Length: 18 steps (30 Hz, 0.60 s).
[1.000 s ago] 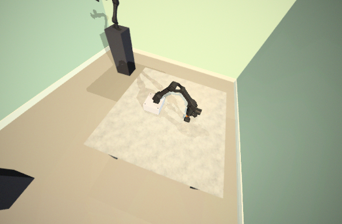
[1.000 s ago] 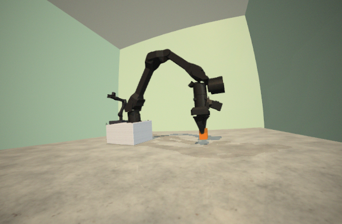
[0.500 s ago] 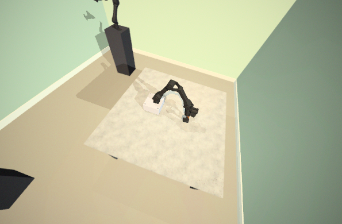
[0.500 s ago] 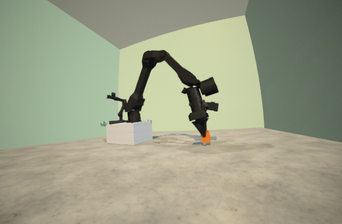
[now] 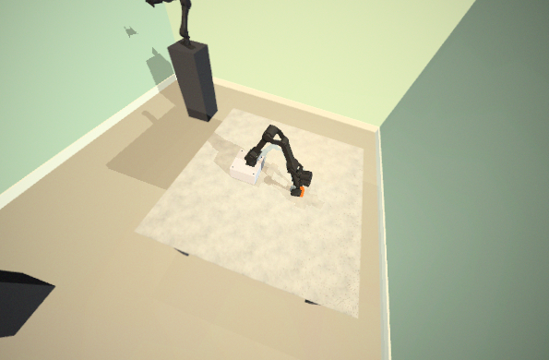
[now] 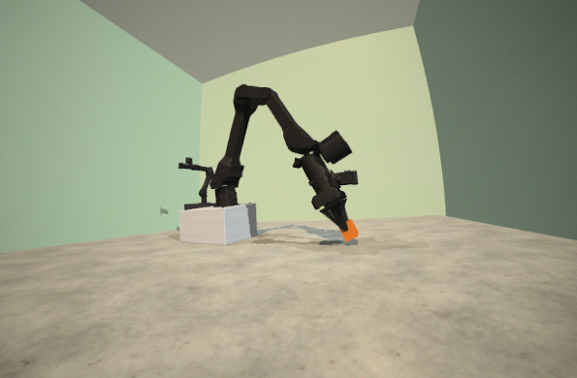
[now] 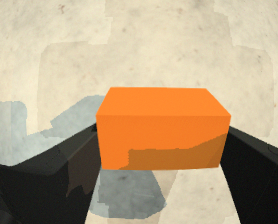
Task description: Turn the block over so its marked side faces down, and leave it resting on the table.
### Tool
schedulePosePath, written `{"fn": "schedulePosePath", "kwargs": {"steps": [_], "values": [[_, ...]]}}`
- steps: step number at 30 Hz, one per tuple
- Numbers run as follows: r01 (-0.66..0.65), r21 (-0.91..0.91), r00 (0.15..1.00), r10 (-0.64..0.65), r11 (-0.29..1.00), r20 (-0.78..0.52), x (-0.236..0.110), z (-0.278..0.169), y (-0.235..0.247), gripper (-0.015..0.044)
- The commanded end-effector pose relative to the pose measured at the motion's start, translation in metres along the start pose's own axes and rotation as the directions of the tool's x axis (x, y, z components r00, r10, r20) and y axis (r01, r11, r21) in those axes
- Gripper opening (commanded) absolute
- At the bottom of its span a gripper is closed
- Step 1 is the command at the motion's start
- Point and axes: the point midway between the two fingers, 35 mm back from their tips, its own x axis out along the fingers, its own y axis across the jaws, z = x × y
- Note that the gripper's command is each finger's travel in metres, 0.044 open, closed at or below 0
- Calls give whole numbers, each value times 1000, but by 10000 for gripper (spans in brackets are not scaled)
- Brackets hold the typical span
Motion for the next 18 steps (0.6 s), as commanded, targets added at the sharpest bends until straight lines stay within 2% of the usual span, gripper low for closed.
{"fn": "schedulePosePath", "kwargs": {"steps": [1,10,18], "values": [[-3,-7,997,3,1000,78,-5,1,1,0],[-1,-8,993,2,1000,119,-7,0,1,0],[-5,-1,975,5,1000,222,13,1,0,0]]}}
